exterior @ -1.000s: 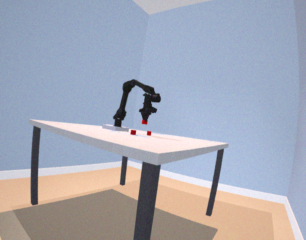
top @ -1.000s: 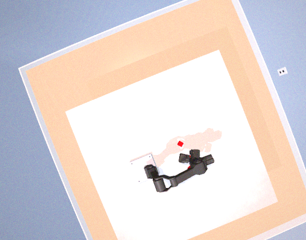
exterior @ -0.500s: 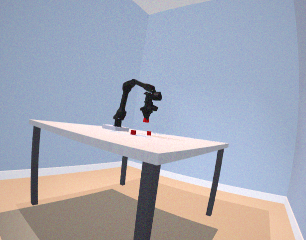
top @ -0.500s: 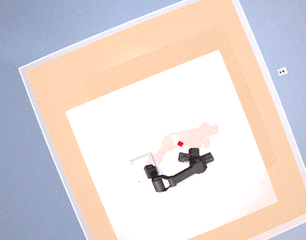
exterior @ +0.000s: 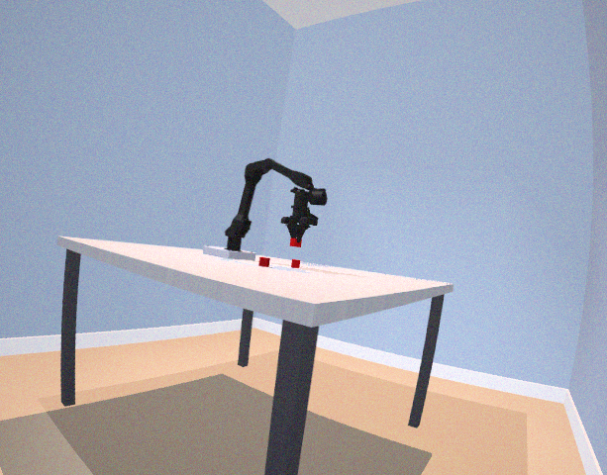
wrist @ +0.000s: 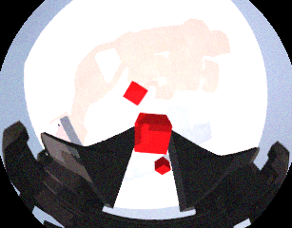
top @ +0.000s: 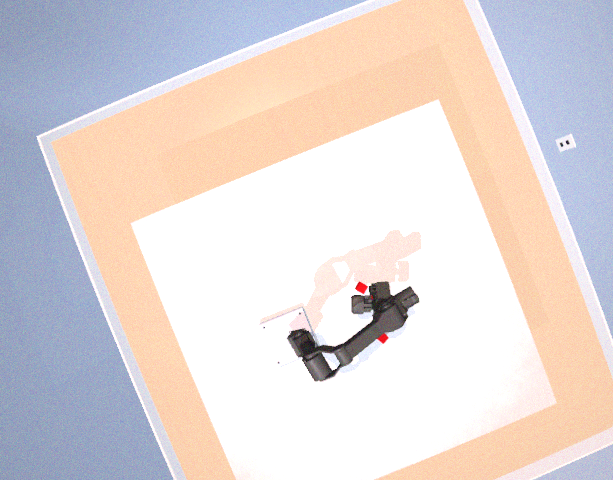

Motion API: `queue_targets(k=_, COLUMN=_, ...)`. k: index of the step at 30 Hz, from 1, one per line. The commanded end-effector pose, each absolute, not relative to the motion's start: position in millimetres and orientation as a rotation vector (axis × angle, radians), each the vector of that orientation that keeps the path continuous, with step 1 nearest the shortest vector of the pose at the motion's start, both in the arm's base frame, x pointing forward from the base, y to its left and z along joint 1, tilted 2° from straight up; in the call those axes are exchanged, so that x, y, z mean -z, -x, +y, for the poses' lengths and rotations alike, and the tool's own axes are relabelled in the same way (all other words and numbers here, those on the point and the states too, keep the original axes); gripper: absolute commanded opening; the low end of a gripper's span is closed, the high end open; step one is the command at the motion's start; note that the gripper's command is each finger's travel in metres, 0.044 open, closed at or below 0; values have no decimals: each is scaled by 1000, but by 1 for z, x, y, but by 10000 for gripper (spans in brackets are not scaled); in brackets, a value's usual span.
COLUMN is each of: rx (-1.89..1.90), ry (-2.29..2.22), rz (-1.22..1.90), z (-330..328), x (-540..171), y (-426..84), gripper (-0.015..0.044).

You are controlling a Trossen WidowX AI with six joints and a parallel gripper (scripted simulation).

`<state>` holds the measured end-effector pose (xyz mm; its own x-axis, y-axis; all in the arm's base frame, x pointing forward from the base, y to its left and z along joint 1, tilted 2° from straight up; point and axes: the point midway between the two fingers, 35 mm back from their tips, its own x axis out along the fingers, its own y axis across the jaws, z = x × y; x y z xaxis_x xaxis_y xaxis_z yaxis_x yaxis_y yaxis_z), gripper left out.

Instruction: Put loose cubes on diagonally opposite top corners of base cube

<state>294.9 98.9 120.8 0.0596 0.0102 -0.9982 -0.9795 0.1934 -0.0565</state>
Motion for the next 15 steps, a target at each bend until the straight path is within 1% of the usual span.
queue_targets(k=1, rx=-1066, ry=1122, rz=1226, z=111, x=-114, y=-291, gripper=105)
queue_targets(k=15, rx=-1176, ry=1232, rz=1160, z=151, x=-98, y=-273, gripper=105)
